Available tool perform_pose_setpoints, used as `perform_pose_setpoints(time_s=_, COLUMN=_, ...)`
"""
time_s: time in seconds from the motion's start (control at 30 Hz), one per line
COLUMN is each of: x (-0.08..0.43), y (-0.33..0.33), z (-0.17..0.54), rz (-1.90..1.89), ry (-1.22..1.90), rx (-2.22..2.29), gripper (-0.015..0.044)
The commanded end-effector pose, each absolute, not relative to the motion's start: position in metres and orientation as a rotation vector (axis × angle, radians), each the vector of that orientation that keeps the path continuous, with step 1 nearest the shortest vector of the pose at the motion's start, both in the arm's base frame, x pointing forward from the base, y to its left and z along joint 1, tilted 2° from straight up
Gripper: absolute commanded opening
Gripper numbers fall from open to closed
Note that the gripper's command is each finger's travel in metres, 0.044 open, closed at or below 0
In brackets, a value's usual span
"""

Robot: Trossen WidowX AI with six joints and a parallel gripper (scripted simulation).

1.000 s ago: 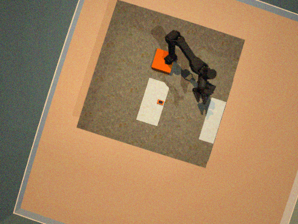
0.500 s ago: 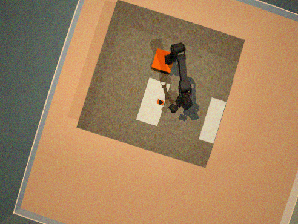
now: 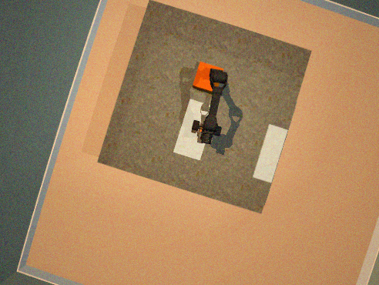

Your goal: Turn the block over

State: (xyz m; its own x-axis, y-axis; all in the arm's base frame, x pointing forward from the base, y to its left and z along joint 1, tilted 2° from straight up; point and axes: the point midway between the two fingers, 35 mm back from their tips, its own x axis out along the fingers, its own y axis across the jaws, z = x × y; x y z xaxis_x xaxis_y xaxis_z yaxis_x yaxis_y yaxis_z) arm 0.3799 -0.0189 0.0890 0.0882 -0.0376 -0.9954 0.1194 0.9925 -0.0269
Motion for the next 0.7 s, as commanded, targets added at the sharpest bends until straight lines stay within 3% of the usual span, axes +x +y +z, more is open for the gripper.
perform_pose_setpoints(time_s=0.0, x=0.381, y=-0.018, z=0.09, rz=-0.142, ry=1.497, rx=0.13, gripper=0.044)
perform_pose_setpoints(time_s=0.67, x=0.384, y=-0.021, z=0.039, rz=-0.142, ry=1.497, rx=0.13, gripper=0.044)
